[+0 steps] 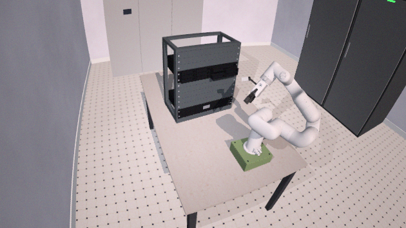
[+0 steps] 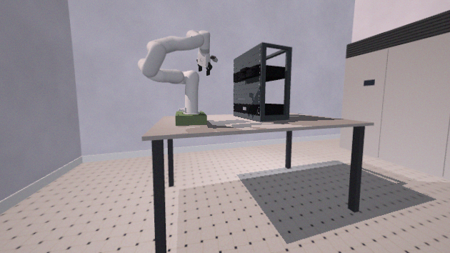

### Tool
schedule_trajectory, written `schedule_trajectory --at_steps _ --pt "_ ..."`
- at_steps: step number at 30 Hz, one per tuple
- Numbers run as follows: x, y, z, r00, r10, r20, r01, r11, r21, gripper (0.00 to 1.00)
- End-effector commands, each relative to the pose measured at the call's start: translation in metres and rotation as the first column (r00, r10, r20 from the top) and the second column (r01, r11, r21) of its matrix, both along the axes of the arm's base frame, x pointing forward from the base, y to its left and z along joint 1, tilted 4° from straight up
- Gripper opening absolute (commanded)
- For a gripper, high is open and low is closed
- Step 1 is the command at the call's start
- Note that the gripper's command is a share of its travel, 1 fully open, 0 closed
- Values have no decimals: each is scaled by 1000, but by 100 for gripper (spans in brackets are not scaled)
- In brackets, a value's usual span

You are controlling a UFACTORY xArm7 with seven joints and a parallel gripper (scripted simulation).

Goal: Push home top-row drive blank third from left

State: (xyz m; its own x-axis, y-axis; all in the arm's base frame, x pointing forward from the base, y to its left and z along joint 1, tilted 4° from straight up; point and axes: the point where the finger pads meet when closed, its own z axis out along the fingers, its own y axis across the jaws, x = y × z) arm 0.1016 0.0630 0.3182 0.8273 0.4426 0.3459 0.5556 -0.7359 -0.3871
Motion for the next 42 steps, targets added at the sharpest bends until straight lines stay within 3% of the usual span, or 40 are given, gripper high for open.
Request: schedule_trajectory --at_steps 1,14,31,42 --pt "0 5 1 1000 11 -24 -11 1000 28 100" --pt "1 25 5 991 55 -124 -39 991 126 100" --pt "1 58 14 937 131 -323 -35 957 288 100" --pt "4 85 22 838 190 -512 32 919 393 100"
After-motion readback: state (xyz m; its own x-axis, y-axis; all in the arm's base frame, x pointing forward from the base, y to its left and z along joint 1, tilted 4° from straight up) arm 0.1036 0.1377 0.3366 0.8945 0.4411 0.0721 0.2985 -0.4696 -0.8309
